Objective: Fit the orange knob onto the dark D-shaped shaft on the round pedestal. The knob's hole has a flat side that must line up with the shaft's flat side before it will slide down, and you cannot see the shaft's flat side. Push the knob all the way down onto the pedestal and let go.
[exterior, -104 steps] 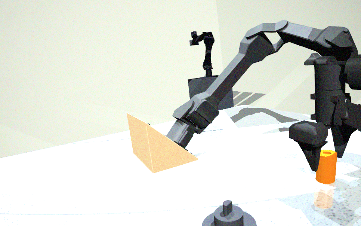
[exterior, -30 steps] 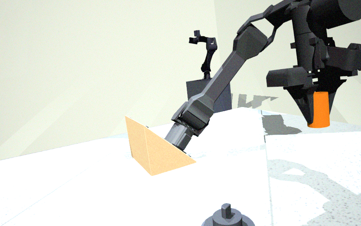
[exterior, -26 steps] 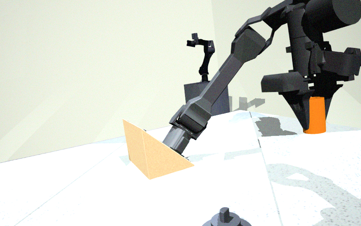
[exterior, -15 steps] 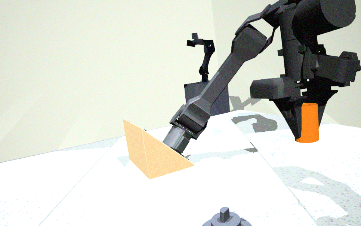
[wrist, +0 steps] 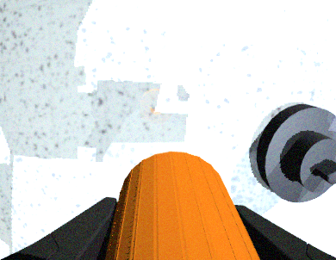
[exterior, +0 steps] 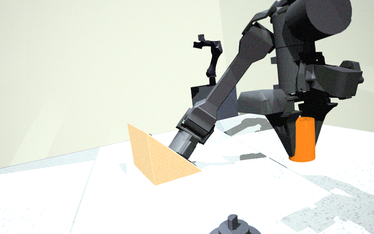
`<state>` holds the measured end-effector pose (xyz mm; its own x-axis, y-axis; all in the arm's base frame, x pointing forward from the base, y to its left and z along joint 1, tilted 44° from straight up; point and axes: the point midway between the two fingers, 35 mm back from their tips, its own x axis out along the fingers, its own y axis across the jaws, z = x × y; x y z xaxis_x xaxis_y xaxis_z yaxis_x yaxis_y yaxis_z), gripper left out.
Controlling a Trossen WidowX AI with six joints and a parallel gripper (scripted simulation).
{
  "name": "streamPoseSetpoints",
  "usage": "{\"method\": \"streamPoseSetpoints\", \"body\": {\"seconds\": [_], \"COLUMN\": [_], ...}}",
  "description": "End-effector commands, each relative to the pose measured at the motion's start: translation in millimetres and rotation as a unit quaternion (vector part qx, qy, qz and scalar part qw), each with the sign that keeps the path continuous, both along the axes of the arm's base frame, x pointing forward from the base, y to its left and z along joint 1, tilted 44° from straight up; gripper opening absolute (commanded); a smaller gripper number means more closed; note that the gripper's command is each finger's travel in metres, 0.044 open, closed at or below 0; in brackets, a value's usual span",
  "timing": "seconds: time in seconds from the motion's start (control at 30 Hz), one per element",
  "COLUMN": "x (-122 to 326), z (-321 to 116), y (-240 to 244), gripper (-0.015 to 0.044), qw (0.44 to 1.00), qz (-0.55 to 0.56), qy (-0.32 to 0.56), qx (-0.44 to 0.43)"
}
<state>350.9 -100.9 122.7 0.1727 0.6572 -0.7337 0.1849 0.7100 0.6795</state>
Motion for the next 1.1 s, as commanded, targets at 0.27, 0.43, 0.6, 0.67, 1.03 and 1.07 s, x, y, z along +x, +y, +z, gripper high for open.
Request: {"method": "streamPoseSetpoints", "body": {"seconds": [0.27,0.43,0.6,0.67,1.03,1.07], "x": [-4.3,-6.9,-10.2,-11.7,-21.7,-22.7], "z": [-35.8,-49.0,-63.0,-68.6,-99.4,-102.2], "y": [-23.3,-31.4,-39.4,-42.5,-58.3,-59.6], "gripper": [0.0,0.0,0.0,0.0,0.0,0.0], "qw": [1.0,1.0,1.0,1.0,0.999,0.999], "qz": [0.012,0.017,0.023,0.025,0.036,0.038], "qy": [0.001,0.0,-0.001,-0.001,-0.003,-0.004], "qx": [-0.002,-0.002,-0.001,0.0,0.004,0.005]}}
